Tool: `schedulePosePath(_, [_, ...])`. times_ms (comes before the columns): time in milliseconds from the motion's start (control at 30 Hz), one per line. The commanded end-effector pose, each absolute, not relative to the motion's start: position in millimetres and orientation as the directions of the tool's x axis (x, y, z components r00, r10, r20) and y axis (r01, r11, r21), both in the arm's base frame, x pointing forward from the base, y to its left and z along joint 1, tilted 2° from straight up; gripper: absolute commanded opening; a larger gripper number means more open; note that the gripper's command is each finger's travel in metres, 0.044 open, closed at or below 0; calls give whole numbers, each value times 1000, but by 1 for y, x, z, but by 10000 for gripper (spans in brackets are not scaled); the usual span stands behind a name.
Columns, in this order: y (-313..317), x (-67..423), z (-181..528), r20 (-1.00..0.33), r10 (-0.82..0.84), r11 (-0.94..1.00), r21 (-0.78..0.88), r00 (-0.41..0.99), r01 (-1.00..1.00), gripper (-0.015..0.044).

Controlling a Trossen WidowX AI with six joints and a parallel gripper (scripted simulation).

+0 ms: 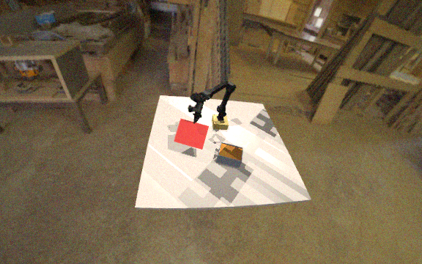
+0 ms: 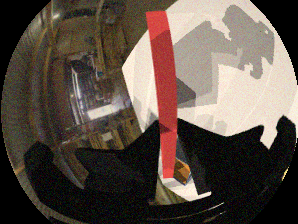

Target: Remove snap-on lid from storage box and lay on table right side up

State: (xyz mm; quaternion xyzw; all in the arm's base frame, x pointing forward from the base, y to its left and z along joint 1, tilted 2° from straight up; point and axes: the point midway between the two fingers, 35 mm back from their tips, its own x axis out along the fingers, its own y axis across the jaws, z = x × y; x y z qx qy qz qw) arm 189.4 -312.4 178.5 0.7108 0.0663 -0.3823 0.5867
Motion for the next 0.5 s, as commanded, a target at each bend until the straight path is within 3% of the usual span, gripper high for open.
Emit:
schedulePosePath(0, [-313,191,177,-616,-353,-296,788,705,540,0])
schedulePosePath(467, [-313,191,166,-616,-353,-296,788,705,540,0])
